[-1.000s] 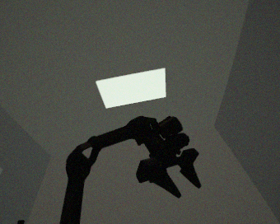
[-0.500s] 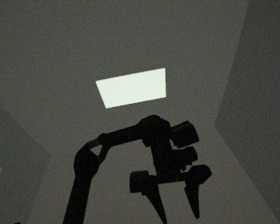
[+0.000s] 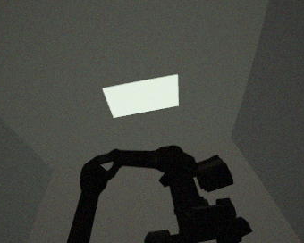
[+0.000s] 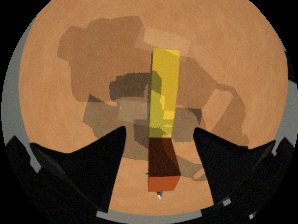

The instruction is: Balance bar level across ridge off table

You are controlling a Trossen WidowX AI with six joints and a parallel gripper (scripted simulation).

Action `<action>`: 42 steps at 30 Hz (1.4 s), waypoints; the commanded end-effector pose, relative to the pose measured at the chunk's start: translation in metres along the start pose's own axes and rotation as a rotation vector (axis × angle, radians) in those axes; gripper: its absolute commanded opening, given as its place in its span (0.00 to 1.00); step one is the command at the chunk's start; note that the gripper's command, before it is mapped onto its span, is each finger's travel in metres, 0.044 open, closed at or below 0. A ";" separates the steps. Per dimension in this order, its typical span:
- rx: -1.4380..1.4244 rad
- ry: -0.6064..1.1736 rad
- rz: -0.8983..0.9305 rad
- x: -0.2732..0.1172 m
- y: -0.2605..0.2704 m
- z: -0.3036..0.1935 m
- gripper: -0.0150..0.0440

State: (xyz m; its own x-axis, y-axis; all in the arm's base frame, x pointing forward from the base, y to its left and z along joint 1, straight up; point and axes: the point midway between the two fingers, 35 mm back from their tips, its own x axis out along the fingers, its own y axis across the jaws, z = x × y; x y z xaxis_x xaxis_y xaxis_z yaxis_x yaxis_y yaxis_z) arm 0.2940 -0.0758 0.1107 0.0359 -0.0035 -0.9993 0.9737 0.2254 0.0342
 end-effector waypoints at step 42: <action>0.004 -0.003 -0.007 0.062 -0.007 -0.002 0.79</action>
State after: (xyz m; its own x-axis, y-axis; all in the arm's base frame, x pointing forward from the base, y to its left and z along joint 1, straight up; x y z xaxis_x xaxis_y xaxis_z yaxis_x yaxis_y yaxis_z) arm 0.2888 -0.0745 0.0488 0.0303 -0.0024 -0.9995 0.9739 0.2249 0.0290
